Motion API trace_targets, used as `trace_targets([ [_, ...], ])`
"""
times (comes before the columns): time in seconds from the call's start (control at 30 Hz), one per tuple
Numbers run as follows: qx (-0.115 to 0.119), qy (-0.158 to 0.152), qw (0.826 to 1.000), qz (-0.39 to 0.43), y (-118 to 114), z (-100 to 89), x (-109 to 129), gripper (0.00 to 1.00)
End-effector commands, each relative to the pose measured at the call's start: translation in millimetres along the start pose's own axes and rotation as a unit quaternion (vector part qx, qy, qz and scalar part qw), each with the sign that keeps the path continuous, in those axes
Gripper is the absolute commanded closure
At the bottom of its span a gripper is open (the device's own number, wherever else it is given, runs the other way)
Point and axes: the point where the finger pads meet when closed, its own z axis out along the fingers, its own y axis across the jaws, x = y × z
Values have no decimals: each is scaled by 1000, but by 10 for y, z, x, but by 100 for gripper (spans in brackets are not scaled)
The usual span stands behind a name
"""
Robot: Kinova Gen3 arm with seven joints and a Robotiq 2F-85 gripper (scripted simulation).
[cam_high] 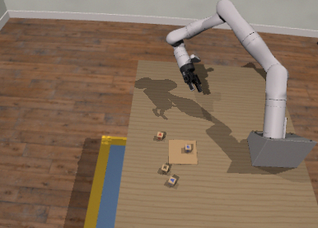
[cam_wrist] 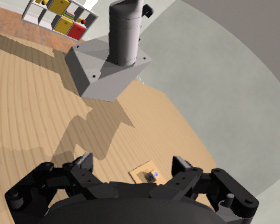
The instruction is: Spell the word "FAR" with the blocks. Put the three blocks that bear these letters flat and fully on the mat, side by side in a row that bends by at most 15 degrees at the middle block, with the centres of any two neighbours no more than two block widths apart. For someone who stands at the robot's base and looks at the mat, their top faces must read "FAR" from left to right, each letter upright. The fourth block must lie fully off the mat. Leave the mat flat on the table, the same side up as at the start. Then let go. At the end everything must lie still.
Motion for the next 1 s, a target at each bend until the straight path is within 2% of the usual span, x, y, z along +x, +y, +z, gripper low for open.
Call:
trace_targets([
  [0.0, 39, 9, 999, -4, 246, 220, -219, 0],
  [0.03, 59, 6, 998, 5, 315, 306, -309, 0],
  [0.07, 59, 7, 998, -3, 315, 306, -309, 0],
  [0.1, 79, 3, 997, 7, 387, 393, -399, 0],
  [0.13, 79, 3, 997, 1, 387, 393, -399, 0],
  [0.17, 99, -1, 995, 7, 462, 483, -488, 0],
  [0.2, 99, -1, 995, 5, 462, 483, -488, 0],
  [0.23, 119, -7, 993, 10, 541, 575, -575, 0],
  [0.63, 119, -5, 993, 9, 535, 582, -560, 0],
  [0.67, 139, -14, 990, 12, 621, 668, -660, 0],
  [0.97, 140, -12, 990, 13, 615, 679, -646, 0],
])
